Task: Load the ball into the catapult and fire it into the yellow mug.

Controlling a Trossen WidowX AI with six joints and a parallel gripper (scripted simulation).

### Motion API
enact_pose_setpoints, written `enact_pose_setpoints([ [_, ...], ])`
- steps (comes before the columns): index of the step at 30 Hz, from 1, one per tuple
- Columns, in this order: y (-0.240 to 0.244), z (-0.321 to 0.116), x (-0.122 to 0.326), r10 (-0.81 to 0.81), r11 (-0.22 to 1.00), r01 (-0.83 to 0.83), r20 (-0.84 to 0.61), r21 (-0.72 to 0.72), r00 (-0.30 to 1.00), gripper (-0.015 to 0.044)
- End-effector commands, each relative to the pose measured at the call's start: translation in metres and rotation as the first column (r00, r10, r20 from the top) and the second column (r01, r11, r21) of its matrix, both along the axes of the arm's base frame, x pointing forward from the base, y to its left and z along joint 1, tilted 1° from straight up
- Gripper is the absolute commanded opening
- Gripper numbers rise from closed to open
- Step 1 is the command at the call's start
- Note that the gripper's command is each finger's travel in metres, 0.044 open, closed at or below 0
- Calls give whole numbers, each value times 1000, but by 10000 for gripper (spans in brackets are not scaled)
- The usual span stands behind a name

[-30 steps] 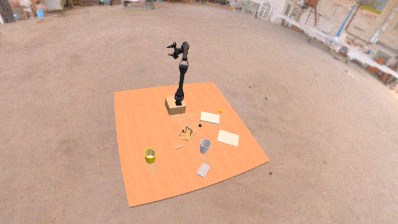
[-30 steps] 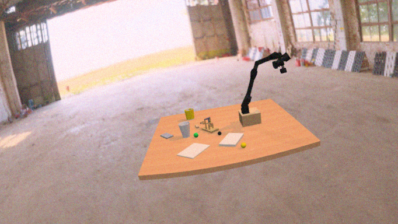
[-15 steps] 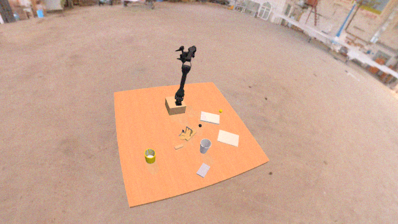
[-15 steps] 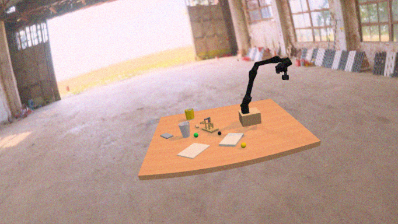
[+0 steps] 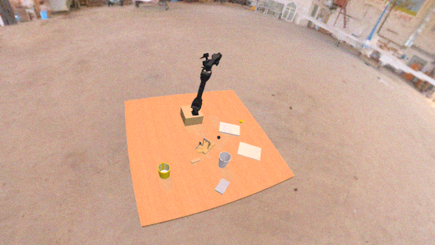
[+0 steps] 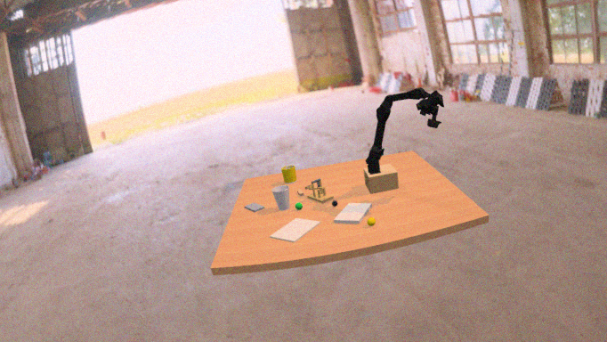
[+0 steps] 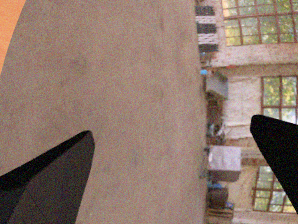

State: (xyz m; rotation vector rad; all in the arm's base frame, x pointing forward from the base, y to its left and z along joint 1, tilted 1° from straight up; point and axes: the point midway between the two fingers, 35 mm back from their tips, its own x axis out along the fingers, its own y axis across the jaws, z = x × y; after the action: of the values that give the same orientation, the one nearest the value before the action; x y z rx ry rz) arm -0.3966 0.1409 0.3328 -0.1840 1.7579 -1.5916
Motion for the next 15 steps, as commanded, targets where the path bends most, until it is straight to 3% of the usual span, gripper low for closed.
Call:
enact_pose_setpoints([
  [1,28,-11,12,-97,995,98,53,-12,994,440],
  [15,127,-38,75,-440,896,444,182,25,879,440],
])
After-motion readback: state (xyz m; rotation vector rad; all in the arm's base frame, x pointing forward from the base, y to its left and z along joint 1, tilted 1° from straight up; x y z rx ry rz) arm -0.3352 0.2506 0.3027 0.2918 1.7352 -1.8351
